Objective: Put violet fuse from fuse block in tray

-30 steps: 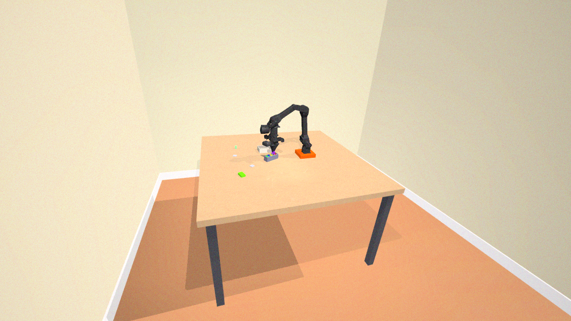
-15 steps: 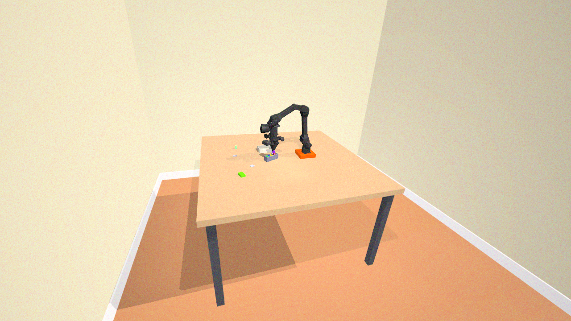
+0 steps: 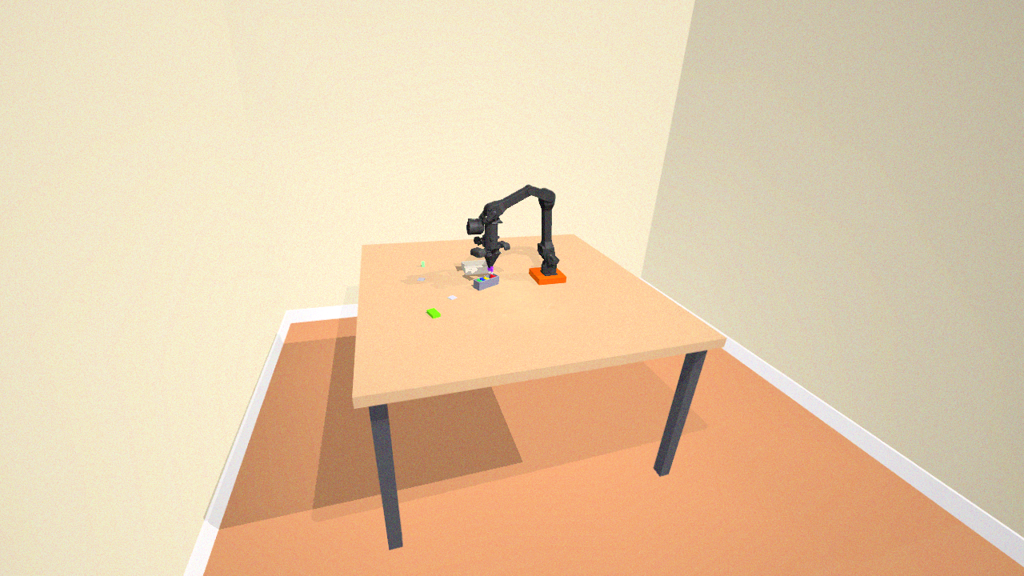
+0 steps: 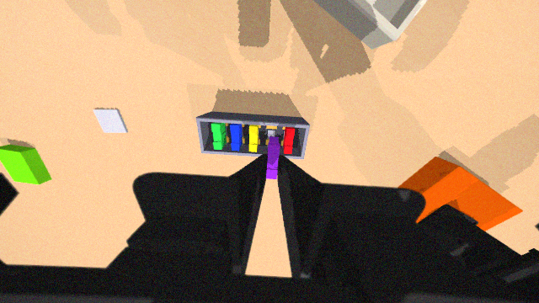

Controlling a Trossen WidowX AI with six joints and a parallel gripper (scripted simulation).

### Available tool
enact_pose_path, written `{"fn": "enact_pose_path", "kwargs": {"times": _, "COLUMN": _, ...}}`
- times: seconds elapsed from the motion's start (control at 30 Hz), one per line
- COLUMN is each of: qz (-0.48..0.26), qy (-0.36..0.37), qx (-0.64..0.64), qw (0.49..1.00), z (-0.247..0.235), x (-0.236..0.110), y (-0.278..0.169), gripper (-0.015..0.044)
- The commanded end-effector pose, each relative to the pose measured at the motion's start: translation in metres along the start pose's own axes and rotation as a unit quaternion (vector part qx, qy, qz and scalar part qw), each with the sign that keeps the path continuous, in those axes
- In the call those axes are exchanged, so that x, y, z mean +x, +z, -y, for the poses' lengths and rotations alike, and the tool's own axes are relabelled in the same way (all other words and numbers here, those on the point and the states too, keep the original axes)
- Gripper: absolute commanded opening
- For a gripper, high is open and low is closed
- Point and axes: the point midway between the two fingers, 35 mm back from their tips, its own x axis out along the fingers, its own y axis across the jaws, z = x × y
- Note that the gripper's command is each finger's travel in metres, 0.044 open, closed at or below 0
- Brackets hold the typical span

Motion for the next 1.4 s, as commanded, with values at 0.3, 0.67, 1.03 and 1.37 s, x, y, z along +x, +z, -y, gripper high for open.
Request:
{"fn": "enact_pose_path", "kwargs": {"times": 0.3, "qz": 0.000, "qy": 0.003, "qx": -0.002, "qw": 1.000, "z": 0.001, "x": -0.011, "y": 0.019, "gripper": 0.0000}}
{"fn": "enact_pose_path", "kwargs": {"times": 0.67, "qz": 0.003, "qy": 0.002, "qx": -0.002, "qw": 1.000, "z": 0.015, "x": -0.012, "y": 0.079, "gripper": 0.0000}}
{"fn": "enact_pose_path", "kwargs": {"times": 1.03, "qz": 0.006, "qy": 0.001, "qx": -0.002, "qw": 1.000, "z": 0.043, "x": -0.012, "y": 0.139, "gripper": 0.0000}}
{"fn": "enact_pose_path", "kwargs": {"times": 1.37, "qz": 0.007, "qy": 0.000, "qx": -0.003, "qw": 1.000, "z": 0.066, "x": -0.012, "y": 0.172, "gripper": 0.0000}}
